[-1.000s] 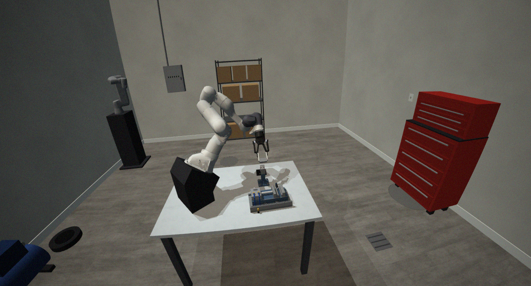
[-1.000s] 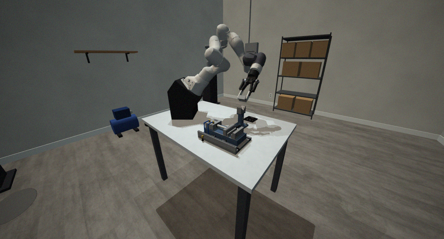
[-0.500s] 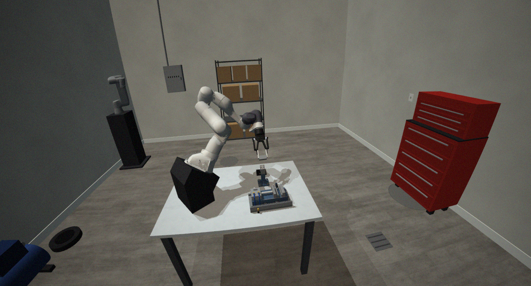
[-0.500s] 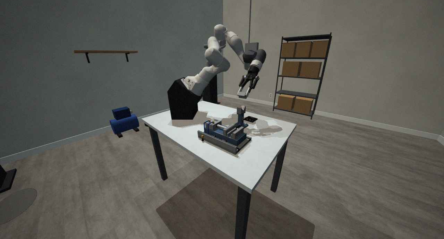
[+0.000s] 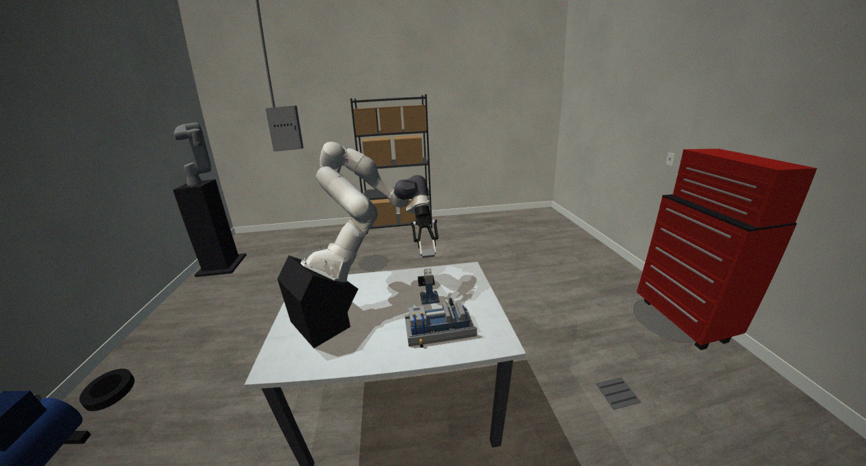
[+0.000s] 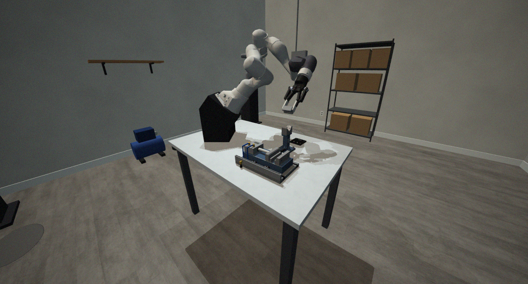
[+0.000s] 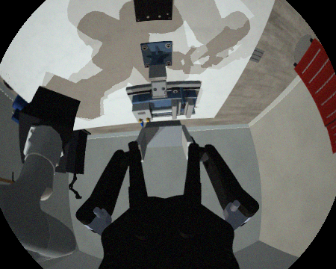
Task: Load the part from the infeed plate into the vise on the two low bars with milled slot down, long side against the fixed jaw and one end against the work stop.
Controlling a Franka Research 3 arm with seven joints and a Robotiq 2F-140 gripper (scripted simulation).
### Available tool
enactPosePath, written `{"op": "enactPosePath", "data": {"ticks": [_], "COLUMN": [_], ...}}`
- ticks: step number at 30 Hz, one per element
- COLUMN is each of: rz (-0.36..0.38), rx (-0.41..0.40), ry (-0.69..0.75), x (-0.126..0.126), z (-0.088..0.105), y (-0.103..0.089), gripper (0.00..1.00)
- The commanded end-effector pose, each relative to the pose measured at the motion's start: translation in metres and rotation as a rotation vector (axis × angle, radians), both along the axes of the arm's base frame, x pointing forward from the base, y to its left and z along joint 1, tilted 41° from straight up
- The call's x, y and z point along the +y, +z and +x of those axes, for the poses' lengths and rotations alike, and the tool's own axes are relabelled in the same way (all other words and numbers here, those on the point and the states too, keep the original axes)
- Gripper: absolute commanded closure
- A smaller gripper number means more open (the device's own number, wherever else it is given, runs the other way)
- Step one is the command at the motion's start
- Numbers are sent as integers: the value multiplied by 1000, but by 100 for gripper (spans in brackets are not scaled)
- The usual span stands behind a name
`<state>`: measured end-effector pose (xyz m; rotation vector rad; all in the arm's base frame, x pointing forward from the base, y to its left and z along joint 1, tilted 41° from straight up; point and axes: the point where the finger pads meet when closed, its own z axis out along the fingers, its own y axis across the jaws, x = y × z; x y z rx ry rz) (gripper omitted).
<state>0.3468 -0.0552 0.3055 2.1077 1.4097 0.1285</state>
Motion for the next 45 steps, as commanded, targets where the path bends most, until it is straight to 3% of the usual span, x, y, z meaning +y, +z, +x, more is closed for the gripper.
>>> {"op": "enactPosePath", "data": {"ticks": [1, 45], "rz": [-10, -10], "rx": [15, 15], "ry": [12, 12], "x": [-2, -6], "z": [-5, -11], "y": [3, 11], "gripper": [100, 100]}}
